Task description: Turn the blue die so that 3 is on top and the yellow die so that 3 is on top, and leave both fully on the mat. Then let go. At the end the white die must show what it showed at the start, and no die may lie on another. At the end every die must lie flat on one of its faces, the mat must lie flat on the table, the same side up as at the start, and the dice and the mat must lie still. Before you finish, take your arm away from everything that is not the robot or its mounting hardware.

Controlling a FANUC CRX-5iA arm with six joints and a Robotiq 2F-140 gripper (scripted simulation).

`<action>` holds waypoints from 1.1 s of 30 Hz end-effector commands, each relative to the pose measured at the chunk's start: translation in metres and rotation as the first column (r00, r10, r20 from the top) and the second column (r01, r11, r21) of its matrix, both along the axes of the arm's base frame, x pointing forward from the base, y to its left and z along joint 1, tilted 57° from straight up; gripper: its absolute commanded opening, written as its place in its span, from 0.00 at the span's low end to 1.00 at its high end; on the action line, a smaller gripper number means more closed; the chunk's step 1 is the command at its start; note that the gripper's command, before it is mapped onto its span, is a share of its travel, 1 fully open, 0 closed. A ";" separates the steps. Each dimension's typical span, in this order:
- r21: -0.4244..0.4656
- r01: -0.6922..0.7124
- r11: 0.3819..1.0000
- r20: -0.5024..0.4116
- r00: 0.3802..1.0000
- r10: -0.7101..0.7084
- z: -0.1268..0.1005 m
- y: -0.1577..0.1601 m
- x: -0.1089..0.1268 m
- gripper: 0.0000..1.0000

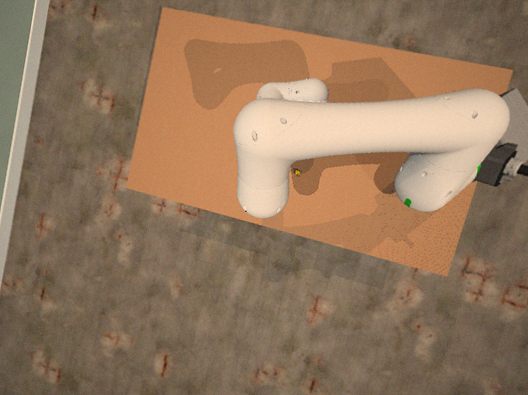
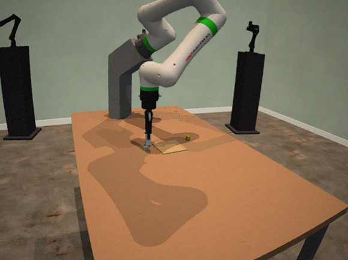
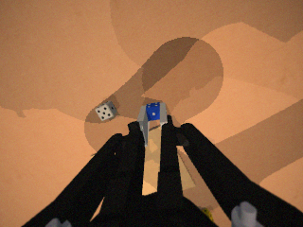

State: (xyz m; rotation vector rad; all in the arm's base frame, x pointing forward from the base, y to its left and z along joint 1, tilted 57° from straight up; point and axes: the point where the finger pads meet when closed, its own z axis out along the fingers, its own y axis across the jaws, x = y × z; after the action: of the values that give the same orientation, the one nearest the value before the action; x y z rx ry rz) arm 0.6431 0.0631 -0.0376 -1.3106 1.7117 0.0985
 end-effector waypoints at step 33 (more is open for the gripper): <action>0.000 0.000 1.000 0.000 1.000 0.000 0.055 -0.056 -0.062 0.09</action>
State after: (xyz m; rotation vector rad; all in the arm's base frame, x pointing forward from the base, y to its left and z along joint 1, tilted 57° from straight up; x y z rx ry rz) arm 0.5815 0.0071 0.0174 -1.3106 1.7117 0.0986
